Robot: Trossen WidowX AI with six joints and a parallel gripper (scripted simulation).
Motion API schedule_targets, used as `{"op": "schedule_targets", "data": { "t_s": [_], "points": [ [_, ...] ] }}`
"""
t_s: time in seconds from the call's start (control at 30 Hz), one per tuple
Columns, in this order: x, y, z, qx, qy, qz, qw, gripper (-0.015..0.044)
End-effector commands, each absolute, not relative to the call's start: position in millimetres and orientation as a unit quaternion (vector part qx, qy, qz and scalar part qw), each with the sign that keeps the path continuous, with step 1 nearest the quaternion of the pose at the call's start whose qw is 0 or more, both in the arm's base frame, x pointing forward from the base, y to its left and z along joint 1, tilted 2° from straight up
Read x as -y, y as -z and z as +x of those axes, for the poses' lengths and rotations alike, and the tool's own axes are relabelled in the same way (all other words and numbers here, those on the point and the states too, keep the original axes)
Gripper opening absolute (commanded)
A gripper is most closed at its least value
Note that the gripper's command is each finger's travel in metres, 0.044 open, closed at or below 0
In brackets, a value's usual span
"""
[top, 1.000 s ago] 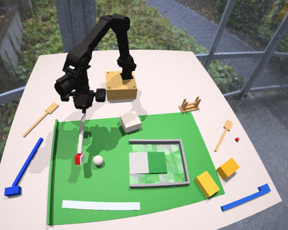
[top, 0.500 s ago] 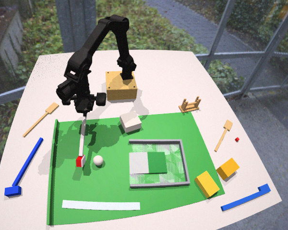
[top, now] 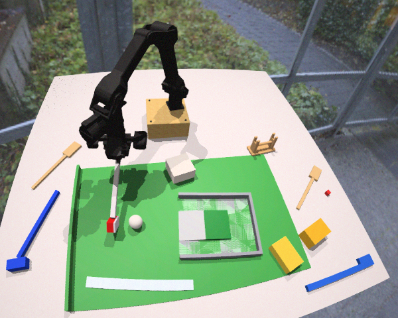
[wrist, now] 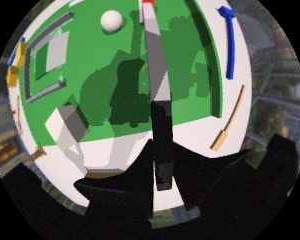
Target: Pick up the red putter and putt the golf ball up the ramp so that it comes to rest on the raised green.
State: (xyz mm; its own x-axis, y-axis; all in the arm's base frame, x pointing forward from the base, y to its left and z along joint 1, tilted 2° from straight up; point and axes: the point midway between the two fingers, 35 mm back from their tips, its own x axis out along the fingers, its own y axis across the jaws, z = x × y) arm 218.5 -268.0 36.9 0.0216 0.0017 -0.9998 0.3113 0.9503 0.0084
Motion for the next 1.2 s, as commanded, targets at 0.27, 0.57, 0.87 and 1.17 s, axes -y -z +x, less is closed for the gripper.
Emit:
{"op": "schedule_targets", "data": {
  "t_s": [0.27, 0.57, 0.87, 1.17],
  "points": [
    [286, -36, 213, -0.690, 0.112, 0.113, 0.706, 0.0000],
    [294, -34, 208, -0.690, 0.114, 0.117, 0.705, 0.0000],
    [210, -36, 246, -0.689, 0.111, 0.117, 0.707, 0.0000],
    [165, -41, 254, -0.688, 0.108, 0.118, 0.707, 0.0000]
  ]
}}
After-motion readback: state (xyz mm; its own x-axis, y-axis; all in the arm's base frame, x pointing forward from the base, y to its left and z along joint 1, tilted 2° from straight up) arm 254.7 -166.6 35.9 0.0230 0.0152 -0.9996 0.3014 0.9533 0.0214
